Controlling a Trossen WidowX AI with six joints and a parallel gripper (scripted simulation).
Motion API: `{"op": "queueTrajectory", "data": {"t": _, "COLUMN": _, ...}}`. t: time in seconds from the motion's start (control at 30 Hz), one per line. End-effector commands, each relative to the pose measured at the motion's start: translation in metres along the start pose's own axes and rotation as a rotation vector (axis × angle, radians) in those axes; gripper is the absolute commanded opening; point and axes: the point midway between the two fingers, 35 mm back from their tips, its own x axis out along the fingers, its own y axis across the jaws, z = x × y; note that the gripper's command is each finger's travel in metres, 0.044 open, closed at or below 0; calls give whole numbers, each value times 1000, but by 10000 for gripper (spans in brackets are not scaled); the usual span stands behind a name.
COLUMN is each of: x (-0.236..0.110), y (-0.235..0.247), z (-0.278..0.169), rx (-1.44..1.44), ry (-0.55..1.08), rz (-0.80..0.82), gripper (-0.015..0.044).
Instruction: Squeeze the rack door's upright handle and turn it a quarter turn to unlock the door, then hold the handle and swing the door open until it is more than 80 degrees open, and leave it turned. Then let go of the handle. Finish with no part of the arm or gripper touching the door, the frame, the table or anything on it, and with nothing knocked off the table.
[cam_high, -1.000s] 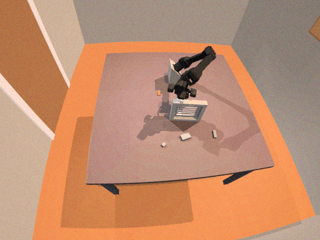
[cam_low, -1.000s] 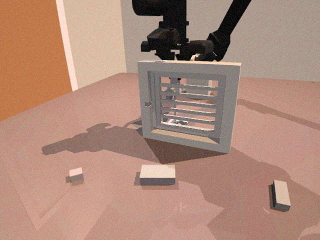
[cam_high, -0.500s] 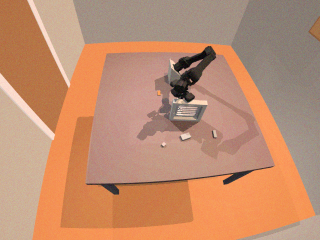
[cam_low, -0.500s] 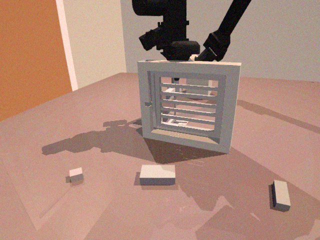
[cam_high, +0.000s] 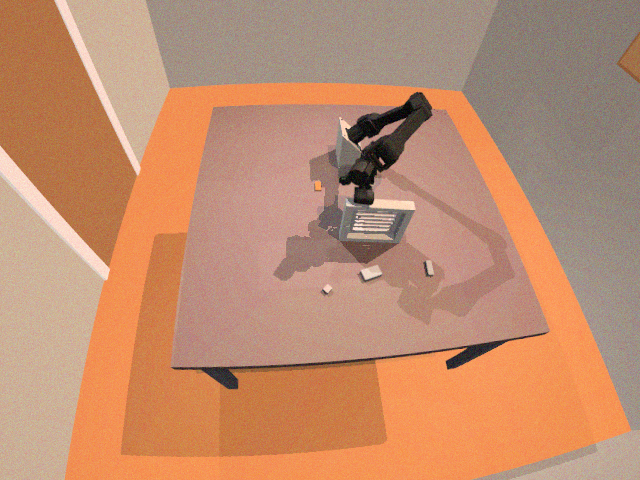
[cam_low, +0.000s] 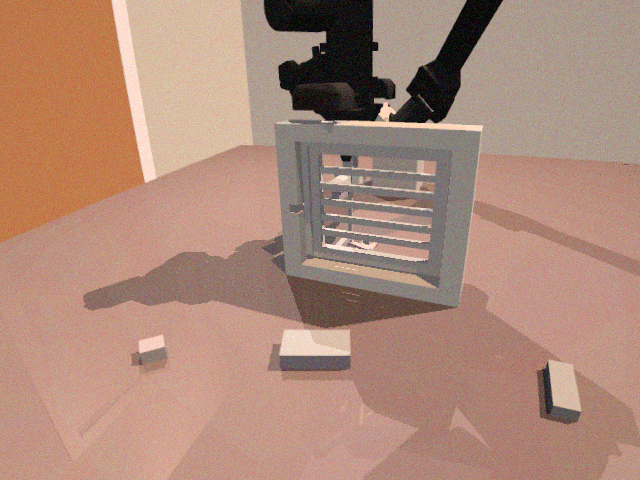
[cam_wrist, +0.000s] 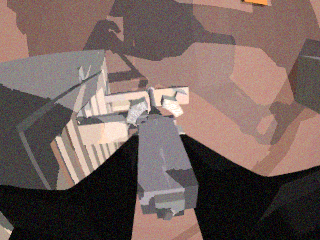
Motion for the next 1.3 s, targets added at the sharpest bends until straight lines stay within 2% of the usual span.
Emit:
{"op": "queueTrajectory", "data": {"t": 0.0, "x": 0, "y": 0, "z": 0, "rx": 182, "ry": 1, "rz": 2, "gripper": 10}}
{"op": "queueTrajectory", "data": {"t": 0.27, "x": 0, "y": 0, "z": 0, "rx": 255, "ry": 1, "rz": 1, "gripper": 10}}
{"op": "queueTrajectory", "data": {"t": 0.6, "x": 0, "y": 0, "z": 0, "rx": 255, "ry": 1, "rz": 1, "gripper": 272}}
{"op": "queueTrajectory", "data": {"t": 0.63, "x": 0, "y": 0, "z": 0, "rx": 255, "ry": 1, "rz": 1, "gripper": 282}}
{"op": "queueTrajectory", "data": {"t": 0.73, "x": 0, "y": 0, "z": 0, "rx": 180, "ry": 0, "rz": 1, "gripper": 282}}
{"op": "queueTrajectory", "data": {"t": 1.27, "x": 0, "y": 0, "z": 0, "rx": -613, "ry": -1, "rz": 1, "gripper": 282}}
